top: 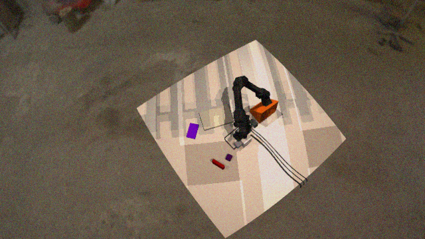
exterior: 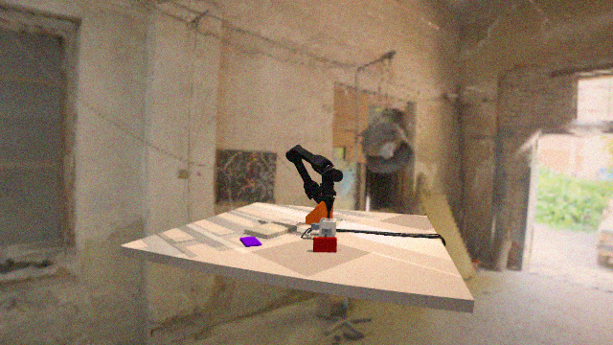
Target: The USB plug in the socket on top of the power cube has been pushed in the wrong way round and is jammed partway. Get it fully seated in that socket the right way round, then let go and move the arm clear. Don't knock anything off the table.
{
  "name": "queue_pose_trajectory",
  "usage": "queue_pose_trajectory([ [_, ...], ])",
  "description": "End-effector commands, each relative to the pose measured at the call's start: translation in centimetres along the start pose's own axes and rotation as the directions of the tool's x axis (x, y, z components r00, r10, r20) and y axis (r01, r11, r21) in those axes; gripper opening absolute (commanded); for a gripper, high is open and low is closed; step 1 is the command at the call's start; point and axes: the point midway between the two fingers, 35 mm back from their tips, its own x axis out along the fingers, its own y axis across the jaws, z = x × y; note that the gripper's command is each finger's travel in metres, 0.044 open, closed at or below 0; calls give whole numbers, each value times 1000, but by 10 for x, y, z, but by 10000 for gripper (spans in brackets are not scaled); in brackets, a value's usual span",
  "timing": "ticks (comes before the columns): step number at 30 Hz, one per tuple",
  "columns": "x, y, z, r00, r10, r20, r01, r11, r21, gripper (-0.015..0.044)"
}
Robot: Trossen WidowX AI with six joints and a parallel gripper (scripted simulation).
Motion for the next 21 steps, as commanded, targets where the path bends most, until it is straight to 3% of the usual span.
queue_pose_trajectory([
  [1,1,0,0,1000,0,0,0,1000,-3,0],
  [21,4,0,0,1000,0,0,0,1000,-3,0],
])
